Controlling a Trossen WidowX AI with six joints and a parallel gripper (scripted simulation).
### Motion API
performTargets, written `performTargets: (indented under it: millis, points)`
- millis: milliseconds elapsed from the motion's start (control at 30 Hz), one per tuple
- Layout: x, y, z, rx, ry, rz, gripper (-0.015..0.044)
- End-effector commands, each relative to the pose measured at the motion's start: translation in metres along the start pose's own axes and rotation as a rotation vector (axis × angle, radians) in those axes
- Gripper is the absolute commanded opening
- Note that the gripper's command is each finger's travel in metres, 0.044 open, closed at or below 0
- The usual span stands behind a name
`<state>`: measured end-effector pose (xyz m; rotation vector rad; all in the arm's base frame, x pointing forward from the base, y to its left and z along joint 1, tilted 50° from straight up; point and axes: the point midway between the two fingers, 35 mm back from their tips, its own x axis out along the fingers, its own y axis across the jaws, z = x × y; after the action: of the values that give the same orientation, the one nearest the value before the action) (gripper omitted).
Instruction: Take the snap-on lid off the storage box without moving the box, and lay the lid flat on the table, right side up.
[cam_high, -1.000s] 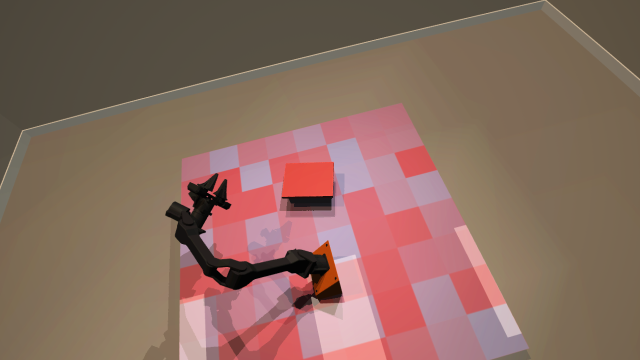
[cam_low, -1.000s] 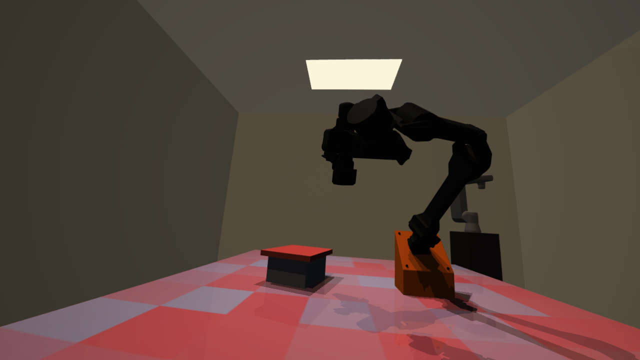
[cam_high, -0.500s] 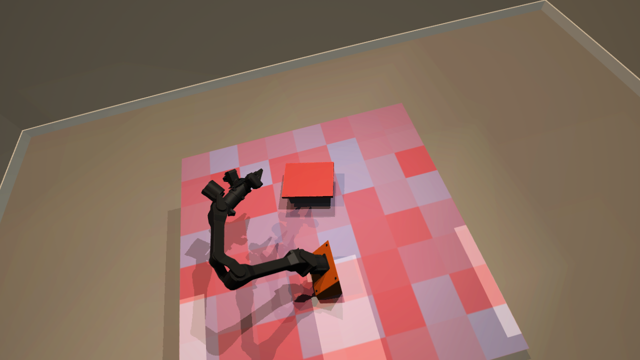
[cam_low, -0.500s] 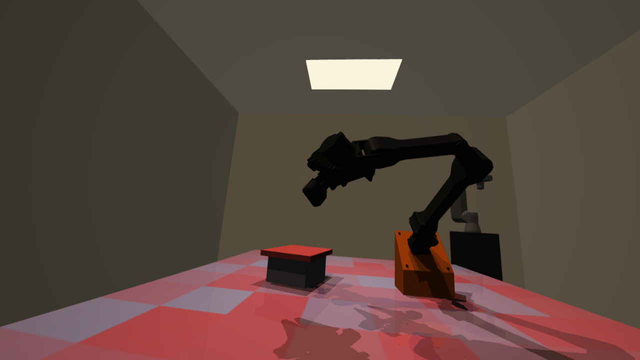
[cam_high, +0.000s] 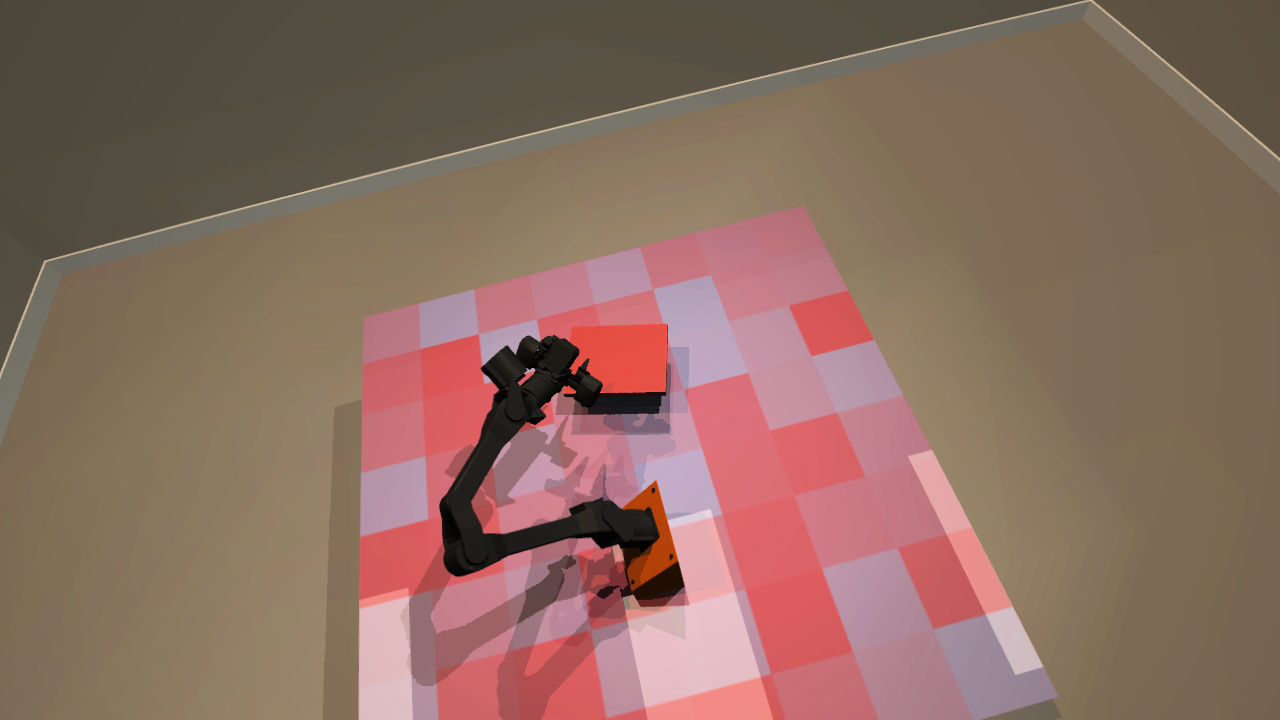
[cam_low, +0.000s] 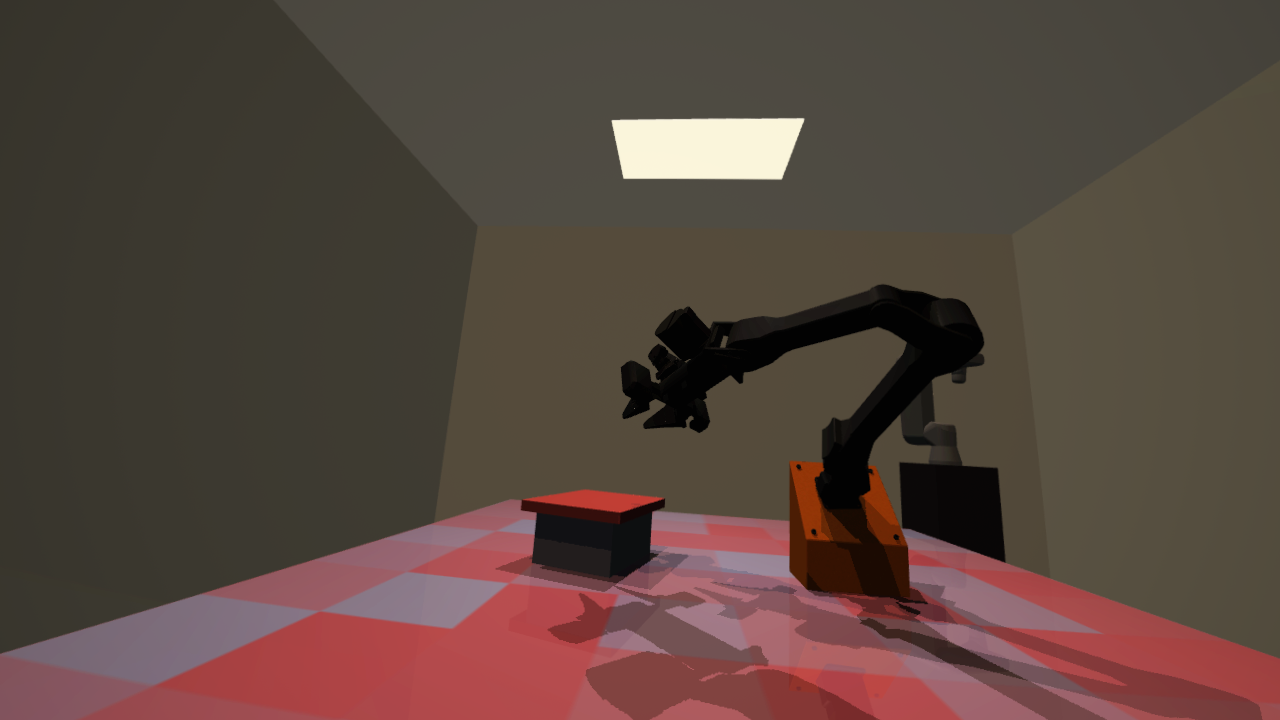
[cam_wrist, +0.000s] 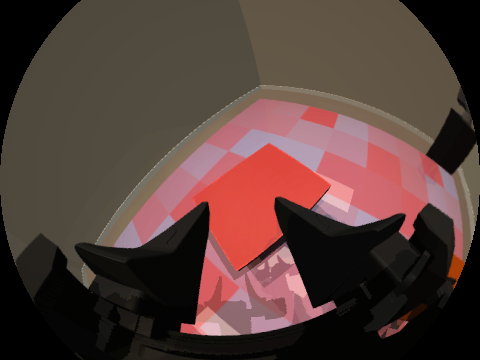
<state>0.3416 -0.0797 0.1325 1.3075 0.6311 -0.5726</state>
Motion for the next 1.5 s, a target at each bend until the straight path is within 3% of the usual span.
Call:
performTargets:
  millis: [0, 167, 767, 1000, 1467]
  points:
    - [0.012, -0.058, -0.013, 0.614, 0.213, 0.035, 0.0235]
    - [0.009, -0.091, -0.028, 1.03, 0.368, 0.026, 0.0235]
    - [0.009, -0.091, -0.028, 1.035, 0.37, 0.025, 0.0235]
    - [0.036, -0.106, -0.074, 1.036, 0.371, 0.025, 0.0235]
    - [0.046, -0.103, -0.077, 1.036, 0.371, 0.025, 0.0235]
